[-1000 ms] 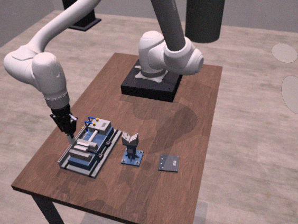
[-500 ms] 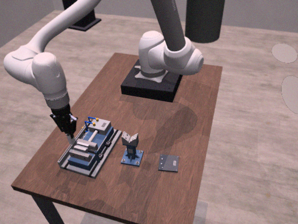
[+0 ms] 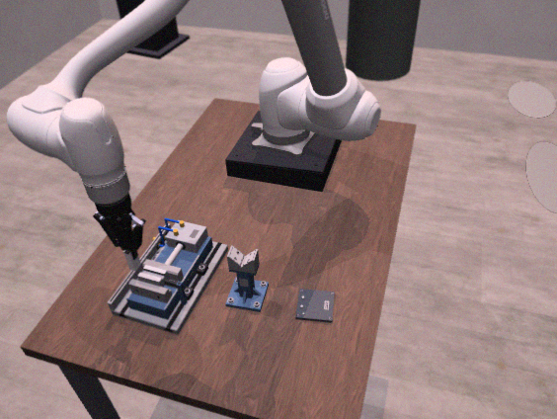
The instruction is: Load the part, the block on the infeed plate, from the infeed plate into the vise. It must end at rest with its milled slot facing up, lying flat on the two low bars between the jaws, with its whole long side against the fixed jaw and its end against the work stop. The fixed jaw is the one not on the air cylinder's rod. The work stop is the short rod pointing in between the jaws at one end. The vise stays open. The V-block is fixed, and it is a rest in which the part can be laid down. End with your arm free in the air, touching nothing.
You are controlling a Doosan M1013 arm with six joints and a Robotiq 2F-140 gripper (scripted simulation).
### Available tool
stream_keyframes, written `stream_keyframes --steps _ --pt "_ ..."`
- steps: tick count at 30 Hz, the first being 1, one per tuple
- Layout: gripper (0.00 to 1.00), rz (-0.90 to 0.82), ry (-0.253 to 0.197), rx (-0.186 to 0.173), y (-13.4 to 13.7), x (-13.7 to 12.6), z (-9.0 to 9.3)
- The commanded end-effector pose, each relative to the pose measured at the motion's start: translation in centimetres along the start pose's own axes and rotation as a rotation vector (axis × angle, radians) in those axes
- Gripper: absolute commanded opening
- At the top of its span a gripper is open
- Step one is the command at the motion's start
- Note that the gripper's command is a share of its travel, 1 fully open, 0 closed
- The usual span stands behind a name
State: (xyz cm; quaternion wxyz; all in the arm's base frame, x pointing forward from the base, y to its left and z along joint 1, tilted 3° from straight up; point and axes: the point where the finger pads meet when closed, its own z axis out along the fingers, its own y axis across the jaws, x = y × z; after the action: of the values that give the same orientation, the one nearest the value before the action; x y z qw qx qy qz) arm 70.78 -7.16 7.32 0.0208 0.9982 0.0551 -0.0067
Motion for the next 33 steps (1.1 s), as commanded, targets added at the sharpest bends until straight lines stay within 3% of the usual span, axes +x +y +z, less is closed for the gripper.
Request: stream_keyframes --steps 1,33 --pt "0.00 0.002 -0.002 -0.001 -0.26 -0.07 0.39" --pt "0.00 0.002 -0.002 -0.001 -0.26 -0.07 0.71"
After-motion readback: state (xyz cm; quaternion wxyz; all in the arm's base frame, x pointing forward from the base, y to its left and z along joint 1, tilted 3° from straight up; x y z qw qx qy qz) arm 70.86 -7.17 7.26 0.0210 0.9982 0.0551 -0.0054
